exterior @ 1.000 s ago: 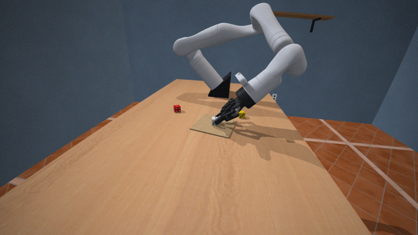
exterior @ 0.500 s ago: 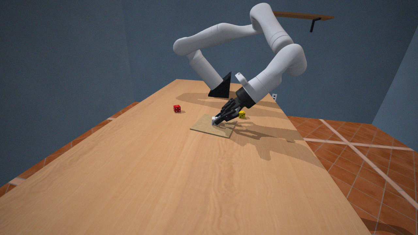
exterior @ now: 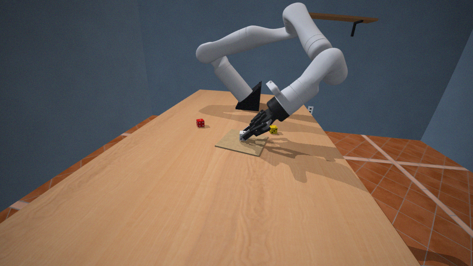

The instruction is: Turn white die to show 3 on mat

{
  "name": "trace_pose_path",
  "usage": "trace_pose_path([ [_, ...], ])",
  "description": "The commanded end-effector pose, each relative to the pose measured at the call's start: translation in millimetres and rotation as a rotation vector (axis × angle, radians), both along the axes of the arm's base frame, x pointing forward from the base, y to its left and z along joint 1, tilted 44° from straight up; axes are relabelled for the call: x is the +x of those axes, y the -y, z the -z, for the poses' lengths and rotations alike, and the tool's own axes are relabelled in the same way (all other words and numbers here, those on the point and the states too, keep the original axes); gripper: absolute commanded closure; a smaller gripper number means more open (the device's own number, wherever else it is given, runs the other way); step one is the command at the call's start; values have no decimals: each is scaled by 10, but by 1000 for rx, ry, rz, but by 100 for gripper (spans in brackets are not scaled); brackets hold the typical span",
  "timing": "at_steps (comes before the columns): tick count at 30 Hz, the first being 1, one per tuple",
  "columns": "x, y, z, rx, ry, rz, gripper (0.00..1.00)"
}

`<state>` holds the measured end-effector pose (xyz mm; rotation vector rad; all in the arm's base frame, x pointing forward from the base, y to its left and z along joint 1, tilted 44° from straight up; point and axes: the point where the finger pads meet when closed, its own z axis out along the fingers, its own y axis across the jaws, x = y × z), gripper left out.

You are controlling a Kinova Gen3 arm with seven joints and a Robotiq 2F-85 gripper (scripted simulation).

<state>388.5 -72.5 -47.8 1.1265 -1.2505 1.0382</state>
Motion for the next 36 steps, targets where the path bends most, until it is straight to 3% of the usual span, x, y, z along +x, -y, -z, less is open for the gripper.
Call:
trace_pose_path([
  [1, 23, -64, -51, 4, 3, -3, 79],
  [12, 90, -365, -368, 4, 3, -3, 79],
  [36, 112, -456, -471, 24, 6, -1, 79],
])
